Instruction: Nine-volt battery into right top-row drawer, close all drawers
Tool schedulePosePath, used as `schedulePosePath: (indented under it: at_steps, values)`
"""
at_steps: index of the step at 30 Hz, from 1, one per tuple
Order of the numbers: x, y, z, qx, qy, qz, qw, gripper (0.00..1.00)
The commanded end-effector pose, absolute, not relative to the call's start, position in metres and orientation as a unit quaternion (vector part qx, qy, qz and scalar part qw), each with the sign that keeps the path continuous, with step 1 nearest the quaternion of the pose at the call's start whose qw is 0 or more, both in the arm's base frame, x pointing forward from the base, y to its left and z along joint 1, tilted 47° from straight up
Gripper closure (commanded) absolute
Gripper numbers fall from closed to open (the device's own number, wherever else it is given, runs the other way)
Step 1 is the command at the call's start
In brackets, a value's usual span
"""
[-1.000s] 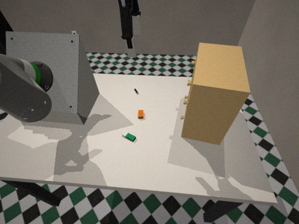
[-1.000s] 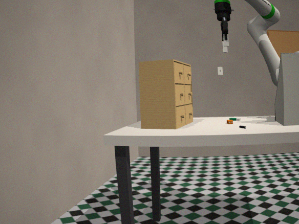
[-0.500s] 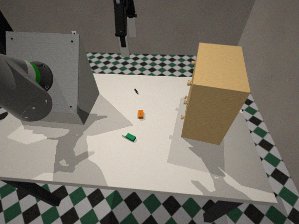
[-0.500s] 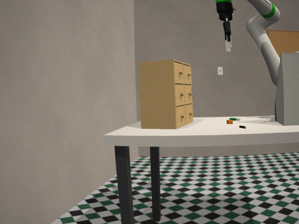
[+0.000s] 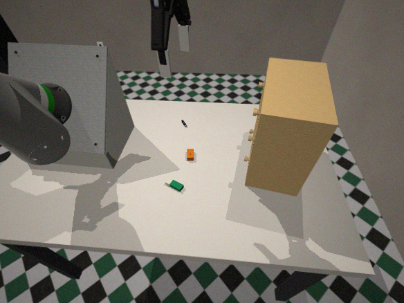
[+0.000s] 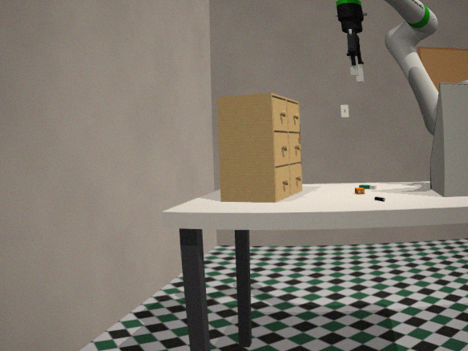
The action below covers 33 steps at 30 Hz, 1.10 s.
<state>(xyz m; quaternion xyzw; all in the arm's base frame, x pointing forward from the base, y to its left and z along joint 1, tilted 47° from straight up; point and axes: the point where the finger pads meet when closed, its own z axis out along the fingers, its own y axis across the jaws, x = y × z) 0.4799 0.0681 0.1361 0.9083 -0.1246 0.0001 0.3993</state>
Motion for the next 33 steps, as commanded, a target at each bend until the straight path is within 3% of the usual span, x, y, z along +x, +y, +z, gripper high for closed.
schedulePosePath:
  at_steps: [1,14,33]
  values:
    - [0.480,0.068,0.136,0.908,-0.126,0.002,0.399,0.00]
    - [0.488,0.060,0.131,0.907,-0.108,0.043,0.405,0.00]
    - [0.530,0.015,0.104,0.869,-0.006,0.264,0.419,0.00]
